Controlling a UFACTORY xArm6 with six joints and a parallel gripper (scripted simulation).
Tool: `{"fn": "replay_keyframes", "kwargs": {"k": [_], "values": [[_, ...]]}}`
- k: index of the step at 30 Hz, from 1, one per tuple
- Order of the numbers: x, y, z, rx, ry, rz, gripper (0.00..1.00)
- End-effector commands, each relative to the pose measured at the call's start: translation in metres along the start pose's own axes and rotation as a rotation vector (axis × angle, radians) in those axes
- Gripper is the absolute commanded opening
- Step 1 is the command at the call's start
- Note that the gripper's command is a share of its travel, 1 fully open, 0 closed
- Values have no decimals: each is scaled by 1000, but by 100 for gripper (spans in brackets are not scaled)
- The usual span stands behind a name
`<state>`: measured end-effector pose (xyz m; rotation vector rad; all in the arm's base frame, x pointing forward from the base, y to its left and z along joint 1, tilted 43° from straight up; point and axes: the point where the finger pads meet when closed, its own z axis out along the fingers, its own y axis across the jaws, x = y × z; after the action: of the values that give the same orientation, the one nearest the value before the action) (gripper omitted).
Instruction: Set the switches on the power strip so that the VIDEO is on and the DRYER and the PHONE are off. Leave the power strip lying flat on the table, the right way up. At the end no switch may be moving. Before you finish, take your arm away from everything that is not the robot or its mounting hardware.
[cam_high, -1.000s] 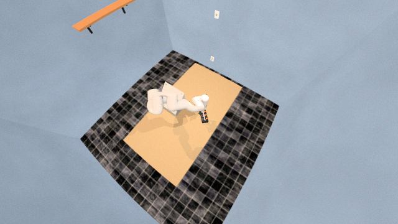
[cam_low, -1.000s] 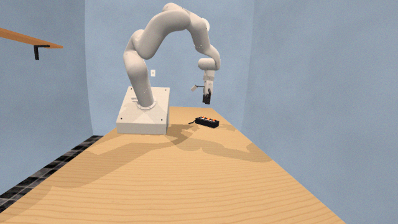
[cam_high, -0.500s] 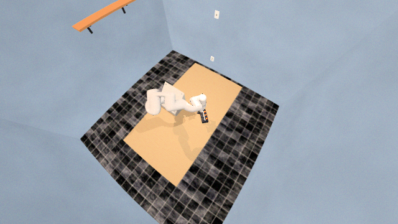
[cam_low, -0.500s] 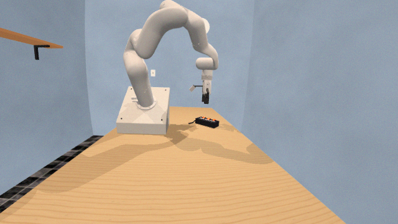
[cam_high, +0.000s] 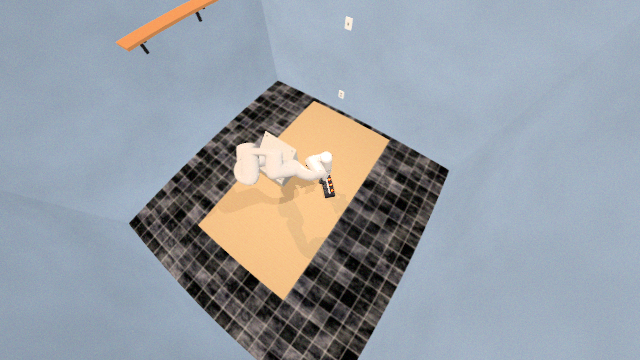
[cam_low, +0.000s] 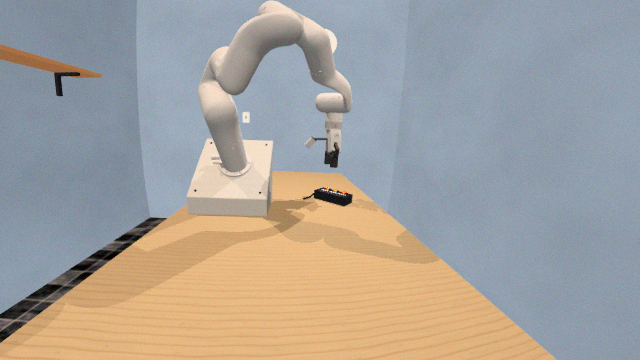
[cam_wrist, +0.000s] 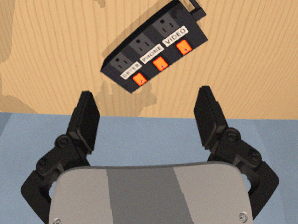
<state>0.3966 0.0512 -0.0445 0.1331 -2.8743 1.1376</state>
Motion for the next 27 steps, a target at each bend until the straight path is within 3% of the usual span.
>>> {"fn": "replay_keyframes", "kwargs": {"k": [1,7,9,11,24,26,27], "values": [[-7,0,2,-3,-1,-153,100],[-20,0,11,-2,-3,-487,100],[-20,0,11,-2,-3,-487,100],[-25,0,14,-3,-2,-651,100],[-60,-2,42,17,-24,-1282,100],[-60,-2,42,17,-24,-1282,100],[-62,-3,45,19,-24,-1426,100]]}}
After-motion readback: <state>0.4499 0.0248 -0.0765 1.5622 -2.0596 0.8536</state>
